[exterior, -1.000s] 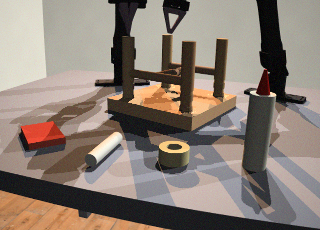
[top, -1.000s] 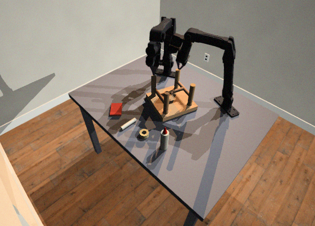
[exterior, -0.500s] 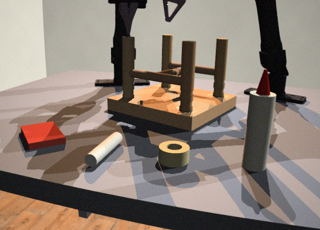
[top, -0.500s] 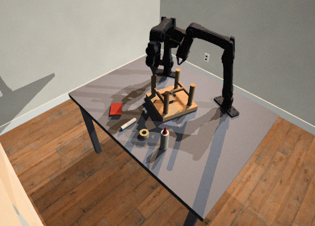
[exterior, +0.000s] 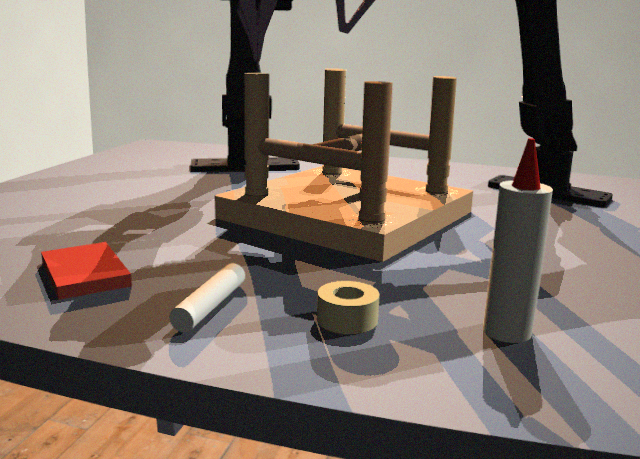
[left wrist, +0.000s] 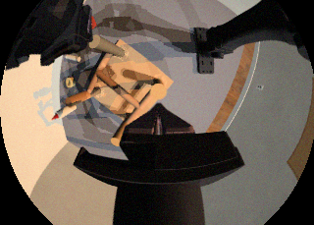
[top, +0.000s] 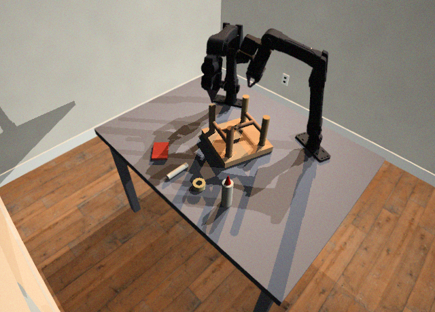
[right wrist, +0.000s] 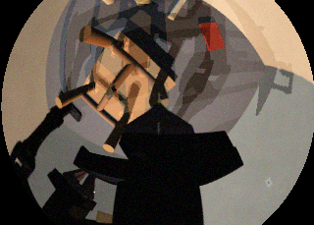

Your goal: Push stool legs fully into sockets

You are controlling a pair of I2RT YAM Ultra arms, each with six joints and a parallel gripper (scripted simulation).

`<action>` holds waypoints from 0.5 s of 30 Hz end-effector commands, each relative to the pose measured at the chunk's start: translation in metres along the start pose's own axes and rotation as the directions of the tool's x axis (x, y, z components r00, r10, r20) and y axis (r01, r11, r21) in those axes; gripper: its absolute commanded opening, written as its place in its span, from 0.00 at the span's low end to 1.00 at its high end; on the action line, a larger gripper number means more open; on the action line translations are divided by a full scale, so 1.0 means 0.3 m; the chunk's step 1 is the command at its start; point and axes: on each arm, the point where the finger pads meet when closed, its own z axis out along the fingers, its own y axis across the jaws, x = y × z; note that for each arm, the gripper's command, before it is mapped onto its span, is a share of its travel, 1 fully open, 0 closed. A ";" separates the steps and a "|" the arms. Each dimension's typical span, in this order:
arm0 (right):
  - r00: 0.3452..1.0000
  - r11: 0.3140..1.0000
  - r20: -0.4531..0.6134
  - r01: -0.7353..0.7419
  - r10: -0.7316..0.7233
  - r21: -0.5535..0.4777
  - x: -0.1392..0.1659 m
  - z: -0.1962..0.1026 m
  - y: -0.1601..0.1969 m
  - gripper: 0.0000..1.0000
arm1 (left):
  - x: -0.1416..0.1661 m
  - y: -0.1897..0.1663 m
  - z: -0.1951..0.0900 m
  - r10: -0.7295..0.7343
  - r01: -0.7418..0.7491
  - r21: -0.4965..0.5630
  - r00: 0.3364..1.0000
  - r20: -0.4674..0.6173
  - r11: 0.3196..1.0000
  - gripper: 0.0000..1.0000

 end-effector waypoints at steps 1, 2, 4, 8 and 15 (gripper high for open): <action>0.999 1.000 -0.051 0.002 -0.002 -0.008 0.025 -0.031 0.011 0.00 | -0.013 0.002 -0.034 0.000 0.000 0.001 1.000 0.028 1.000 0.00; 0.999 1.000 -0.041 0.002 -0.002 -0.008 0.030 -0.056 0.011 0.00 | -0.013 0.002 -0.034 0.000 0.000 0.001 1.000 0.028 1.000 0.00; 1.000 1.000 -0.009 0.002 -0.002 -0.008 0.012 -0.094 0.011 0.00 | -0.013 0.002 -0.034 0.000 0.000 0.001 1.000 0.028 1.000 0.00; 0.999 1.000 0.052 0.002 -0.002 -0.008 0.004 -0.153 0.011 0.00 | -0.013 0.002 -0.034 0.000 0.000 0.001 1.000 0.028 1.000 0.00; 0.999 1.000 0.033 0.002 -0.002 -0.008 0.018 -0.137 0.011 0.00 | -0.013 0.002 -0.034 0.000 0.000 0.001 1.000 0.028 1.000 0.00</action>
